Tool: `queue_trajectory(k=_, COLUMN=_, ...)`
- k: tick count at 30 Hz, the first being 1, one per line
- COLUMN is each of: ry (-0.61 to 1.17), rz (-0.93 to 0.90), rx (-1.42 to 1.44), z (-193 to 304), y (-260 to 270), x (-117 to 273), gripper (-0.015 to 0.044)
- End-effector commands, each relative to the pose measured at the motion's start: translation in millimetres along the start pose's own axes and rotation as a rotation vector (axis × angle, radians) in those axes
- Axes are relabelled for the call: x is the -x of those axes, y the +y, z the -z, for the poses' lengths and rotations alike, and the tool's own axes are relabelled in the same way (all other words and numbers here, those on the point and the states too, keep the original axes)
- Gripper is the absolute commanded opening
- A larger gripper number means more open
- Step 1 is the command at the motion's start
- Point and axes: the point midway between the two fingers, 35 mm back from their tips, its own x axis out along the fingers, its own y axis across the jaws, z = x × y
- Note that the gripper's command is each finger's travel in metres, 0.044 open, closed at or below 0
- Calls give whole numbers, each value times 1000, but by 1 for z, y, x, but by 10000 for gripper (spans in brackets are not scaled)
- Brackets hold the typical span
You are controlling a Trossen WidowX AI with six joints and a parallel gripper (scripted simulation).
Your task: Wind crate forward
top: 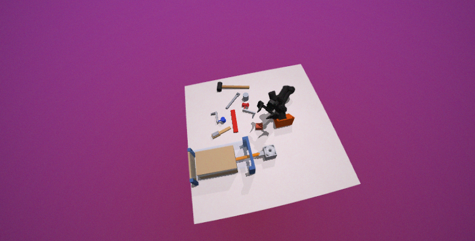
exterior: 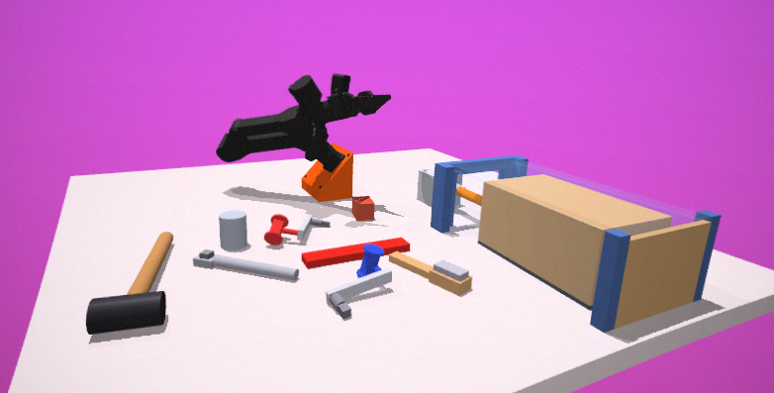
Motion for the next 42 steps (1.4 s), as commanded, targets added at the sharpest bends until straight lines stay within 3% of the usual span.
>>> queue_trajectory(k=1, ry=7, rz=1, rx=6, z=1, y=-1, x=0, gripper=426)
queue_trajectory(k=5, ry=167, rz=20, rx=157, z=17, y=-19, x=-4, gripper=440)
queue_trajectory(k=11, ry=655, rz=-95, rx=597, z=68, y=-73, x=2, gripper=440)
queue_trajectory(k=15, ry=965, rz=-348, rx=888, z=103, y=-110, x=23, gripper=440)
queue_trajectory(k=20, ry=1219, rz=-867, rx=1154, z=140, y=-151, x=62, gripper=440)
queue_trajectory(k=24, ry=1252, rz=-1271, rx=1246, z=157, y=-174, x=91, gripper=440)
queue_trajectory(k=29, ry=1152, rz=-1741, rx=1276, z=173, y=-196, x=124, gripper=440)
queue_trajectory(k=42, ry=1143, rz=-1762, rx=1275, z=176, y=-197, x=125, gripper=440)
